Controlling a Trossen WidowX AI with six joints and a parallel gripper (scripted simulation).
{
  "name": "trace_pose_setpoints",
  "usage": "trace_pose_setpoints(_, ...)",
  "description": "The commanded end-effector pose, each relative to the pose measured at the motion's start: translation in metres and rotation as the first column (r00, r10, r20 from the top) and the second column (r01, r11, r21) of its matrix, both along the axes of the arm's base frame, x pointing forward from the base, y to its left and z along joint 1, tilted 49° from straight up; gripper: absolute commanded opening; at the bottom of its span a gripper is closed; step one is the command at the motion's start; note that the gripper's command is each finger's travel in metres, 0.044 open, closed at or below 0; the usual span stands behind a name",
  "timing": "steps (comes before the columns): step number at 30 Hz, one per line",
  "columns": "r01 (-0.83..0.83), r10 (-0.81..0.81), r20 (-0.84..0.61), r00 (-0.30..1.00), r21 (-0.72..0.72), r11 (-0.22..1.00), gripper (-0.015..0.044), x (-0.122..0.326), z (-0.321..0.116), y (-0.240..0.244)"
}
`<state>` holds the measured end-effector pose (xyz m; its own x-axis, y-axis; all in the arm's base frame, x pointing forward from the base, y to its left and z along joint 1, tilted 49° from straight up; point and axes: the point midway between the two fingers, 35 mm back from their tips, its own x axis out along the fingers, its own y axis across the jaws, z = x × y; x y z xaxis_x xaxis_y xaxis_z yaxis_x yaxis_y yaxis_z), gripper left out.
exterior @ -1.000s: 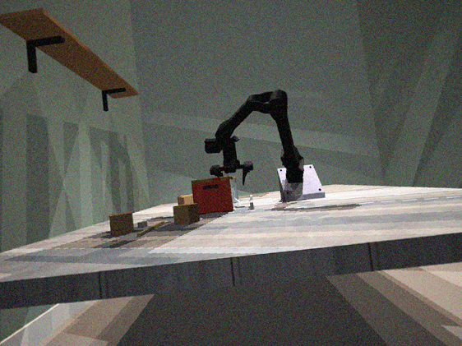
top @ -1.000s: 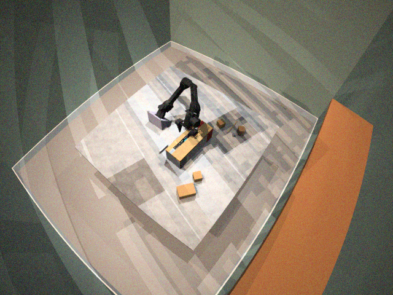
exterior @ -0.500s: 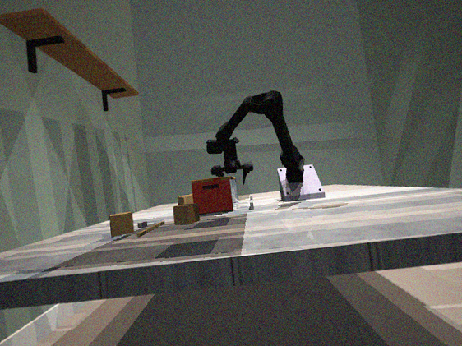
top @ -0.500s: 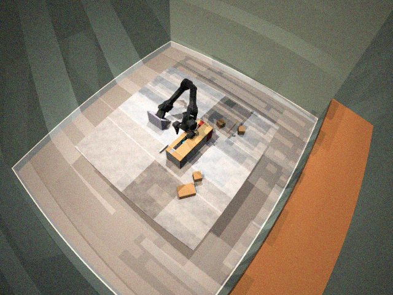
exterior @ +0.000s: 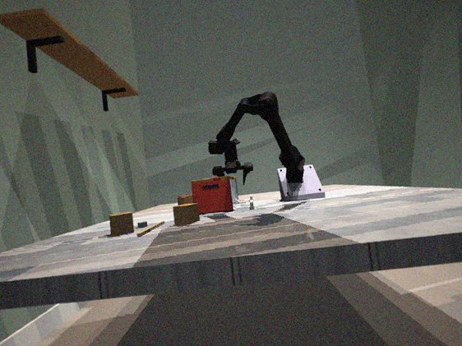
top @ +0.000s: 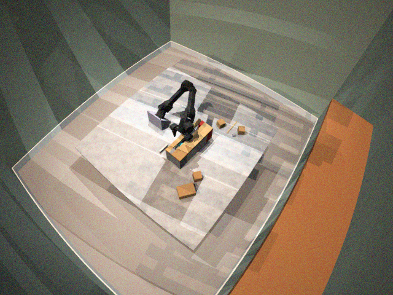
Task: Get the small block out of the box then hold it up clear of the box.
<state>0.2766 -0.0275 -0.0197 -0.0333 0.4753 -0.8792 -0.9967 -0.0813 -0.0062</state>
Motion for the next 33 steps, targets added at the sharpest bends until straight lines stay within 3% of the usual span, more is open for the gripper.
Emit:
trace_pose_setpoints(1, -0.005, 0.005, -0.006, 1.0, -0.004, 1.0, 0.04, 0.0, -0.009, -0.006)
trace_pose_setpoints(33, -0.005, 0.005, -0.004, 1.0, -0.008, 1.0, 0.04, 0.003, -0.056, -0.049)
